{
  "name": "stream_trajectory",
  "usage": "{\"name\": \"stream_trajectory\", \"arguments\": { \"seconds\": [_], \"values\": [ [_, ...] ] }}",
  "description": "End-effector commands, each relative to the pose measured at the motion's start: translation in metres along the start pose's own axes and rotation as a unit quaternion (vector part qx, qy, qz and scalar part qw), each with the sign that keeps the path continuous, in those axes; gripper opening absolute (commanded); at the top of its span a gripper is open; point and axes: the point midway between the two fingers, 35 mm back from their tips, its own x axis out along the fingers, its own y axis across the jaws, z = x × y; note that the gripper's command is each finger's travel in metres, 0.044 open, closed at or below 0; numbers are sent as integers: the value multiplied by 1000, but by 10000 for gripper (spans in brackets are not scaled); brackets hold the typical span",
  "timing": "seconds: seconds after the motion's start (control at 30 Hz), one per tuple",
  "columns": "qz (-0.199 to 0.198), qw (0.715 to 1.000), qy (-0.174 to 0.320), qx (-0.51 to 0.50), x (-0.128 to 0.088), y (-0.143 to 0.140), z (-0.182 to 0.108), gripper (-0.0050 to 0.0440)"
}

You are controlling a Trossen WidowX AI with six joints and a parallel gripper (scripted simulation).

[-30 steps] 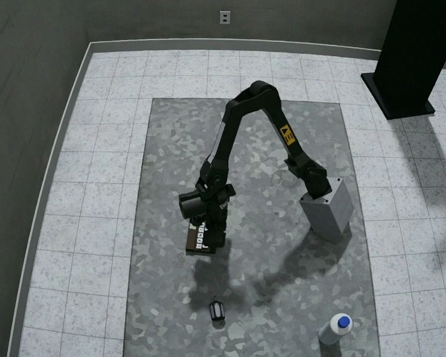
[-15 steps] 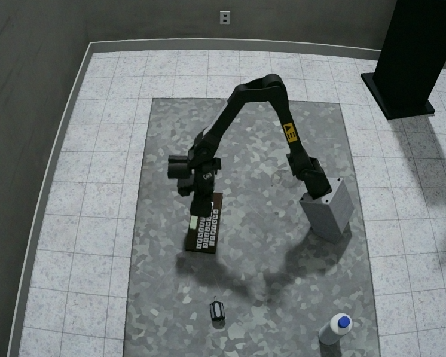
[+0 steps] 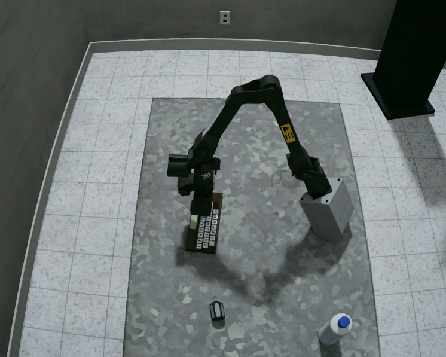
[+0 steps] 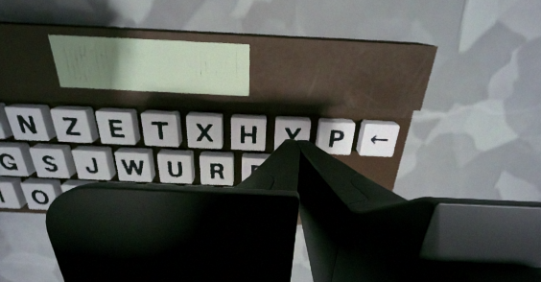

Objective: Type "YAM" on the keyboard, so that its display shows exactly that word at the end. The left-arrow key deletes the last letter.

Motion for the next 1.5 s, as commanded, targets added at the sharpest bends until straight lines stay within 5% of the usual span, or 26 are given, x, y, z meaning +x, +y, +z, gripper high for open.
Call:
{"name": "stream_trajectory", "arguments": {
  "seconds": [0.0, 1.47],
  "values": [
    [0, 1000, 2, -2, 5, -1, -1, -50],
    [0, 1000, 2, -2, 20, -1, -1, -50]
  ]
}}
